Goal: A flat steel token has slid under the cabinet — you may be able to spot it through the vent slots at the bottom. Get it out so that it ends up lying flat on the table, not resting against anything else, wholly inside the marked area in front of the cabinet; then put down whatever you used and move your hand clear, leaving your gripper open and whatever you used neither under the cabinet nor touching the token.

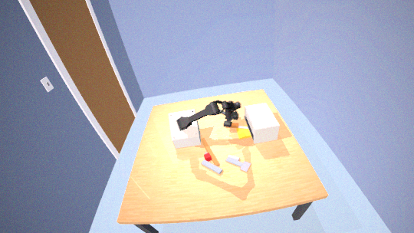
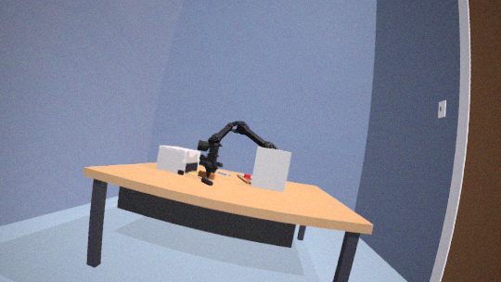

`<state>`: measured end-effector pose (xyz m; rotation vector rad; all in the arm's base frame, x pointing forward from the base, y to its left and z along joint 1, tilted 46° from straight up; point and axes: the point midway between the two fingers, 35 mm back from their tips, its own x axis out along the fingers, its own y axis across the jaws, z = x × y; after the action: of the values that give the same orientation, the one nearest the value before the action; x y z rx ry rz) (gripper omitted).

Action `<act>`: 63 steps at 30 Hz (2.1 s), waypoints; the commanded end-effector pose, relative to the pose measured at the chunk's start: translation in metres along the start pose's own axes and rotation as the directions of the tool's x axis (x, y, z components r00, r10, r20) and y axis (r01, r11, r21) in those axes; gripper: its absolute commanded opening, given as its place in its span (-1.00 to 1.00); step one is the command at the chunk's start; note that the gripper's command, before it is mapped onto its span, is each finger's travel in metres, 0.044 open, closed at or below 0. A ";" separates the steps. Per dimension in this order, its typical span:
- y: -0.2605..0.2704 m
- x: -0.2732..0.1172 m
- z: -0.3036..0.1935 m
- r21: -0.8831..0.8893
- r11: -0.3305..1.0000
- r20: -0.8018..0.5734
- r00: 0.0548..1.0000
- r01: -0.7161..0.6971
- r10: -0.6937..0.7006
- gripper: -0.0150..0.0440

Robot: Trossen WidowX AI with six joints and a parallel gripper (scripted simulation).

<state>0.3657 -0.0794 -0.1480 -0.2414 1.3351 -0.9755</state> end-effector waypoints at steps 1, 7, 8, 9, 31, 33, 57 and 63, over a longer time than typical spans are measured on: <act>-0.007 0.001 0.001 0.005 1.000 0.002 1.000 0.008 -0.008 -0.49; -0.013 0.001 0.001 0.005 1.000 0.002 1.000 0.008 -0.008 -0.49; -0.014 0.001 0.001 0.005 1.000 0.002 1.000 0.008 -0.008 -0.49; -0.015 0.001 0.001 0.005 1.000 0.002 1.000 0.008 -0.008 -0.49; -0.020 0.001 -0.011 0.004 1.000 0.002 1.000 0.008 -0.008 -0.49; -0.020 0.001 -0.014 0.004 1.000 0.002 1.000 0.008 -0.008 -0.49; -0.017 0.002 -0.049 0.003 1.000 0.001 1.000 0.008 -0.008 -0.49; -0.016 0.002 -0.058 0.003 1.000 0.000 1.000 0.007 -0.007 -0.49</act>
<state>0.3147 -0.0712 -0.1518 -0.2420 1.3275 -0.9824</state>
